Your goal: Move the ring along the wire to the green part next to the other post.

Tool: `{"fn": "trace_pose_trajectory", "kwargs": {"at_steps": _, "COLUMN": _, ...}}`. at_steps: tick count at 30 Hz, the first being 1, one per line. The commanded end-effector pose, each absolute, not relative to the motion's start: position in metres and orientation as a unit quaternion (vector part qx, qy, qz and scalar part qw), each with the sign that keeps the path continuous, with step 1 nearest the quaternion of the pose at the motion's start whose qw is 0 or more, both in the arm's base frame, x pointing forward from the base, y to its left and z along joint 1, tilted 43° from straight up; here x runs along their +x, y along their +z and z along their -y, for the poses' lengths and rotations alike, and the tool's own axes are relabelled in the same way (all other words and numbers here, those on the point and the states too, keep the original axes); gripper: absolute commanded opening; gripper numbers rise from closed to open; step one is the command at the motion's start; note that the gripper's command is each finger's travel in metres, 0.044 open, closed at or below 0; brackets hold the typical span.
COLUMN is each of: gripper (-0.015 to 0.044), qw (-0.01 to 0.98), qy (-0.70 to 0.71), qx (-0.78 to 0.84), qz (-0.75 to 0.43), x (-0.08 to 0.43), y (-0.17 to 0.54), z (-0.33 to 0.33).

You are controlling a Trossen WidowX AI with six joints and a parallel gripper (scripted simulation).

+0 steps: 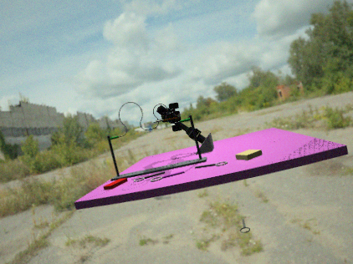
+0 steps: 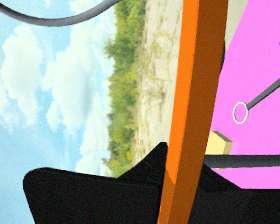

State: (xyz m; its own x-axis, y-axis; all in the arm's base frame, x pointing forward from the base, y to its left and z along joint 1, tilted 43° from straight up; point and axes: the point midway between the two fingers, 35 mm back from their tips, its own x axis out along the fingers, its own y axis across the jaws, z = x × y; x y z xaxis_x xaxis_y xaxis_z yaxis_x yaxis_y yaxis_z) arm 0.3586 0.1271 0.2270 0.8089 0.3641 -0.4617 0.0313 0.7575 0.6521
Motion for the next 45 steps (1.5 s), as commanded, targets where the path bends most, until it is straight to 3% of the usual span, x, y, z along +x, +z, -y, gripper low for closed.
{"fn": "trace_pose_trajectory", "kwargs": {"at_steps": 1, "gripper": -0.0150, "qw": 0.872, "qy": 0.108, "qx": 0.376, "qz": -0.294, "x": 0.357, "y": 0.240, "z": -0.139}}
{"fn": "trace_pose_trajectory", "kwargs": {"at_steps": 27, "gripper": -0.0150, "qw": 0.779, "qy": 0.146, "qx": 0.536, "qz": -0.290, "x": 0.355, "y": 0.299, "z": -0.169}}
{"fn": "trace_pose_trajectory", "kwargs": {"at_steps": 45, "gripper": -0.0150, "qw": 0.817, "qy": 0.133, "qx": 0.477, "qz": -0.294, "x": 0.355, "y": 0.300, "z": -0.167}}
